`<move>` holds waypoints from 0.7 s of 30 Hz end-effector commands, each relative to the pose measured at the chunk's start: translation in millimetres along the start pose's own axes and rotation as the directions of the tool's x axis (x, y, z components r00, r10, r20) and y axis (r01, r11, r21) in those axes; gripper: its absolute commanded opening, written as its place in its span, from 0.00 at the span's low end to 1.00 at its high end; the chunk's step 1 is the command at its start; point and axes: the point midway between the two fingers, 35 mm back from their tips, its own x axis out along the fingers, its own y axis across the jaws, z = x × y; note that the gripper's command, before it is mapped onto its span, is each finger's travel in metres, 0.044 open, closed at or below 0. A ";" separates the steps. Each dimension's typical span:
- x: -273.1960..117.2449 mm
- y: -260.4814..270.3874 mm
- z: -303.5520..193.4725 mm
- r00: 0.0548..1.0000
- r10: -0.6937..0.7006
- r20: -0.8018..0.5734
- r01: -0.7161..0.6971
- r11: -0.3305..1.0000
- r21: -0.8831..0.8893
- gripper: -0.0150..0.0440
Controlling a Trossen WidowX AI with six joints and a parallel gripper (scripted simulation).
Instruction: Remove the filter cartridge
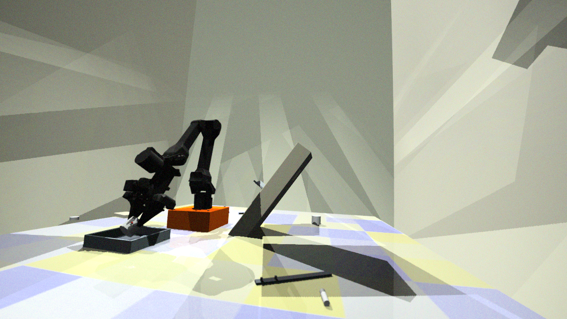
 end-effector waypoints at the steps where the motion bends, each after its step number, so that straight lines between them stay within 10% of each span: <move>1: -0.4 0.0 1.2 1.000 0.000 0.003 0.000 1.000 0.000 0.65; 9: -0.4 0.0 1.2 1.000 0.000 0.003 0.000 1.000 0.000 1.00; 21: -50.8 1.0 34.9 1.000 0.005 0.013 -0.004 1.000 -0.004 1.00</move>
